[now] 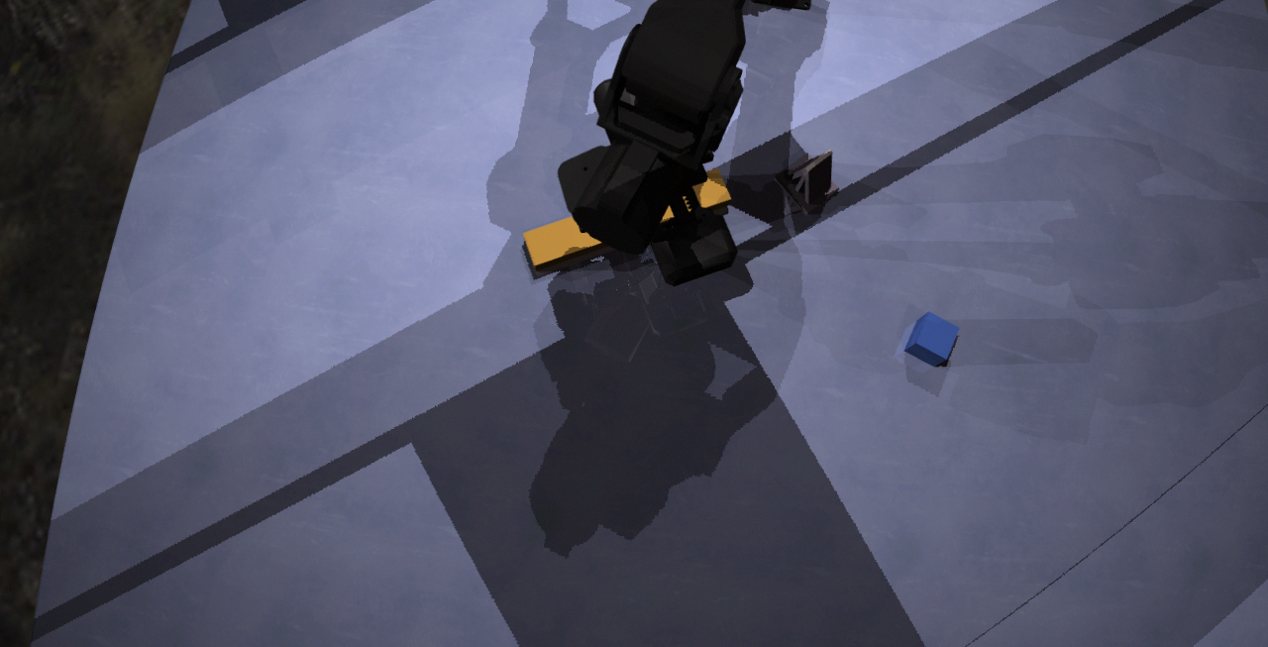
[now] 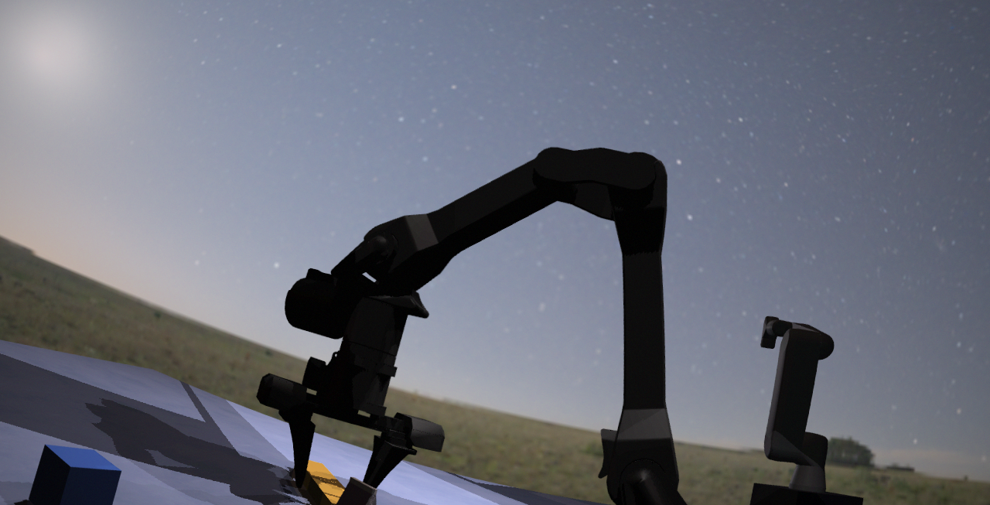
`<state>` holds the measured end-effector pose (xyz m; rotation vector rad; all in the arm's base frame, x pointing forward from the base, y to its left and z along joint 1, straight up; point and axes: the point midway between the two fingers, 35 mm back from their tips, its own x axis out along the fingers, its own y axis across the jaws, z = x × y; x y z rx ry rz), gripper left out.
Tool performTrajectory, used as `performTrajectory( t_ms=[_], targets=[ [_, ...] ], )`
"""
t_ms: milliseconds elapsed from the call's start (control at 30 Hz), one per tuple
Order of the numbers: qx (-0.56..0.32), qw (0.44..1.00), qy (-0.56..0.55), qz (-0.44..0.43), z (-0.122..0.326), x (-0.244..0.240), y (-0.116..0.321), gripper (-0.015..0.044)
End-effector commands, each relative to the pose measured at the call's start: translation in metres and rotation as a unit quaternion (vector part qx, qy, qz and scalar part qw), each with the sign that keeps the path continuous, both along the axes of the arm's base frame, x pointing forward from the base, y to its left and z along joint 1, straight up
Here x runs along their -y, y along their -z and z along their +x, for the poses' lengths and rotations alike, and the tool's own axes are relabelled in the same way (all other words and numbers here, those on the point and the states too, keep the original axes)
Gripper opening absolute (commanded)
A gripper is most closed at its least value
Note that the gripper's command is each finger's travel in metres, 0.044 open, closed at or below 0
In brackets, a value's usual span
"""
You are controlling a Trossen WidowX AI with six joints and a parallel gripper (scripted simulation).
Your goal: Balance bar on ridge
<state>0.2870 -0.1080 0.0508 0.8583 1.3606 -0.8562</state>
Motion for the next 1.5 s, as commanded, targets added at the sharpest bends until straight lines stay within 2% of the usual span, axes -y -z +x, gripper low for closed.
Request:
performTrajectory(
  t_ms=[0,333,567,800,900,1467],
  targets=[
    [0.000,1.000,-0.002,0.003,-0.001,-0.001,0.003,0.0315],
    [0.000,1.000,-0.002,0.003,-0.001,-0.001,0.003,0.0315],
    [-0.001,1.000,0.000,0.000,-0.001,0.000,0.002,0.0131],
    [-0.001,1.000,0.000,0.000,-0.001,0.000,0.002,0.0085],
    [-0.001,1.000,0.000,0.000,0.000,0.000,-0.002,0.0006],
    [-0.001,1.000,-0.001,0.001,0.003,0.001,-0.044,0.0000]
  ],
)
